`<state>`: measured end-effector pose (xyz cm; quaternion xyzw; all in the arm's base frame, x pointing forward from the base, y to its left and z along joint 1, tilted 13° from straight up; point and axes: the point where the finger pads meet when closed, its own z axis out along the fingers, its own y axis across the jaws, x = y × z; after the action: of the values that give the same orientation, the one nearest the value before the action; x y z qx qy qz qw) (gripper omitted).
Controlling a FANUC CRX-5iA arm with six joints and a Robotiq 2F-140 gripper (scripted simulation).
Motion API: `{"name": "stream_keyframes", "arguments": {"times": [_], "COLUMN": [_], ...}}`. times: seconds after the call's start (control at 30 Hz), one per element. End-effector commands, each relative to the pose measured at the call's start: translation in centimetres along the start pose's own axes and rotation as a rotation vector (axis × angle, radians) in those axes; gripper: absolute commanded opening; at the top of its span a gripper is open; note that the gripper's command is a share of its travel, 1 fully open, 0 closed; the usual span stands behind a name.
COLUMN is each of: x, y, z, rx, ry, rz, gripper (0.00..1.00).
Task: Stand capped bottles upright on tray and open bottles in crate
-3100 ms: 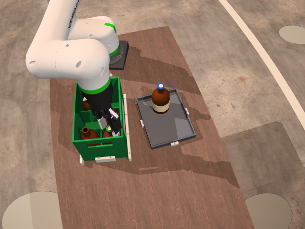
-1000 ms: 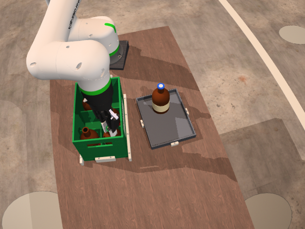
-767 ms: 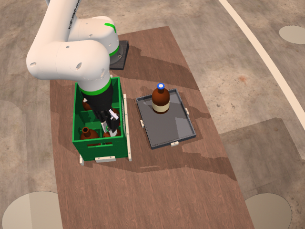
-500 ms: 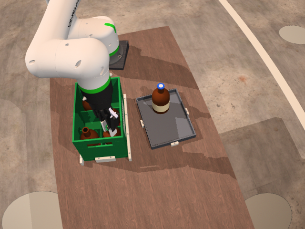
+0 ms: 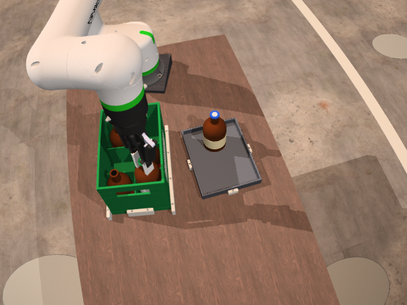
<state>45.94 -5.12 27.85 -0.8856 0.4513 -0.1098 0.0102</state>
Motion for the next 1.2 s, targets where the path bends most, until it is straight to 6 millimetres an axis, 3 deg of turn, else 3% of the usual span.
{"name": "stream_keyframes", "arguments": {"times": [0.0,0.93,1.17], "x": [0.0,0.0,0.0], "y": [0.0,0.0,0.0], "z": [-1.0,-9.2,-10.1], "rx": [0.0,0.0,0.0], "ry": [0.0,0.0,0.0], "rz": [0.0,0.0,0.0], "gripper": [0.0,0.0,0.0]}}
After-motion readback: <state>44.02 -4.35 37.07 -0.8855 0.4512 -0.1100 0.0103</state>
